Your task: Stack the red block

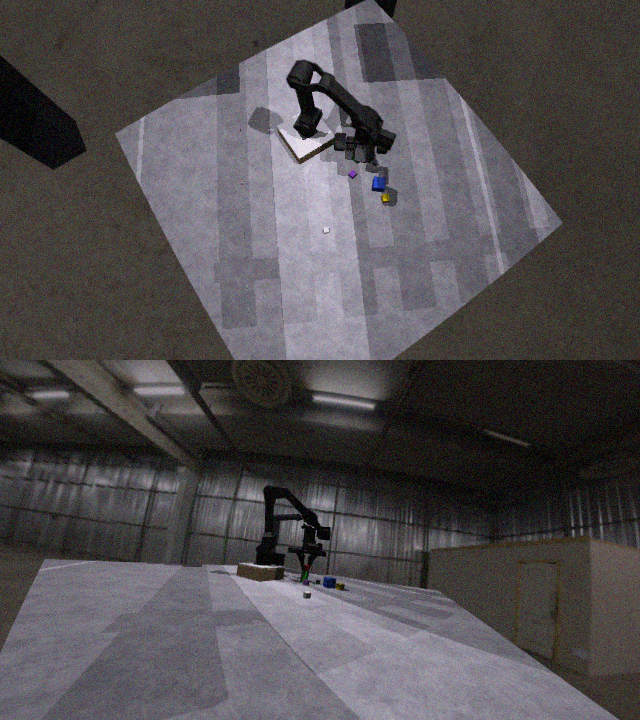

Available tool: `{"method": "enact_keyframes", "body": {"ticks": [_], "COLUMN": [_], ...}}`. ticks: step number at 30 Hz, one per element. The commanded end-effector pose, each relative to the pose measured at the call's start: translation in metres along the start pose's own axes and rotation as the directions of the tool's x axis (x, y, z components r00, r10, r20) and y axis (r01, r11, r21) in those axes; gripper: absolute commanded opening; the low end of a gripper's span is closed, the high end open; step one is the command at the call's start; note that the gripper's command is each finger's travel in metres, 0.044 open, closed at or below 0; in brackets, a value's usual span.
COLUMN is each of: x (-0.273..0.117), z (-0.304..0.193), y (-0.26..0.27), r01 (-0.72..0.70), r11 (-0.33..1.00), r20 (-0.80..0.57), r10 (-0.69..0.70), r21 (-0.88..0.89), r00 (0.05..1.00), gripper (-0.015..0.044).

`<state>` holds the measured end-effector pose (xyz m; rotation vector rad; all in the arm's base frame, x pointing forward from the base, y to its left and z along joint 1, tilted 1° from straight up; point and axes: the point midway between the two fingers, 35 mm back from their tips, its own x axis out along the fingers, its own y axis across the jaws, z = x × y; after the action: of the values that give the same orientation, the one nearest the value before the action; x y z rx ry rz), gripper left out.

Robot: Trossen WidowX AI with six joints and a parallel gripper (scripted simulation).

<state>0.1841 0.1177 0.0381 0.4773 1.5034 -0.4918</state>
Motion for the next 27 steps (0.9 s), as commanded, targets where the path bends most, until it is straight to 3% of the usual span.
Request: {"method": "enact_keyframes", "body": {"ticks": [1, 17, 27], "x": [0.0004, -0.0036, 0.0], "z": [-0.0004, -0.0005, 0.0001], "y": [0.0005, 0.0009, 0.0002], "r01": [-0.003, -0.003, -0.001], "r11": [1.0, 1.0, 1.0], "r20": [-0.003, -0.003, 0.0], "r10": [0.003, 0.003, 0.001], "r21": [0.001, 0.001, 0.0], "r00": [1.0, 1.0, 1.0], "gripper": [0.0, 0.0, 0.0262]}}
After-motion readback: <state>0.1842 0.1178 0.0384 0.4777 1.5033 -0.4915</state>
